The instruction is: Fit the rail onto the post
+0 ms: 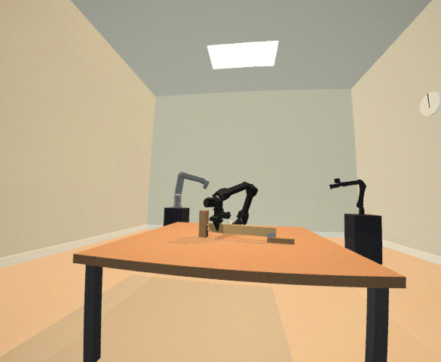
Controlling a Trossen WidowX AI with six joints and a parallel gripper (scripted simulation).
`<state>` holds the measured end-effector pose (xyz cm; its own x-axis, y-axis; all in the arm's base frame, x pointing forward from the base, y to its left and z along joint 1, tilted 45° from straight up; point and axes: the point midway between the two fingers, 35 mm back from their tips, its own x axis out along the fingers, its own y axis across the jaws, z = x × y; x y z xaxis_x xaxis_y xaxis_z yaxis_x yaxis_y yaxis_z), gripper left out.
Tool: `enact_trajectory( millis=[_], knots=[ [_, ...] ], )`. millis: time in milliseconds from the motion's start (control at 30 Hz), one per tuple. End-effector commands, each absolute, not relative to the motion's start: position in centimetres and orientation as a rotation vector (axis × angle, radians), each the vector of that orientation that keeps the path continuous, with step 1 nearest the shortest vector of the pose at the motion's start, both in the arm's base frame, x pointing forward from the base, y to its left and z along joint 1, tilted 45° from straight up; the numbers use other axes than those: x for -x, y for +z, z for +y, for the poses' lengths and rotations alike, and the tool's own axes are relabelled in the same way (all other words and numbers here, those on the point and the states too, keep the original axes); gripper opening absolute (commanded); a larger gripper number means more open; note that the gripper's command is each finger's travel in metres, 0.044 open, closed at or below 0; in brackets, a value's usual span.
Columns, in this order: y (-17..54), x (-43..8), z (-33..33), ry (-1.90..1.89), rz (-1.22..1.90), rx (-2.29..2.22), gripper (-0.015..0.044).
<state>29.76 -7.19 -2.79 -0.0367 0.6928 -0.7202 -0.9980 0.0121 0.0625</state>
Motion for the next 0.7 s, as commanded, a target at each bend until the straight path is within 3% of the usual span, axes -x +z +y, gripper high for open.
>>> enact_trajectory(
  millis=[0,667],
  knots=[
    [-2.56,-30.04,-7.26,1.484,0.678,0.587,0.0000],
    [-2.39,-30.18,-7.11,1.485,0.678,0.587,0.0000]
  ],
)
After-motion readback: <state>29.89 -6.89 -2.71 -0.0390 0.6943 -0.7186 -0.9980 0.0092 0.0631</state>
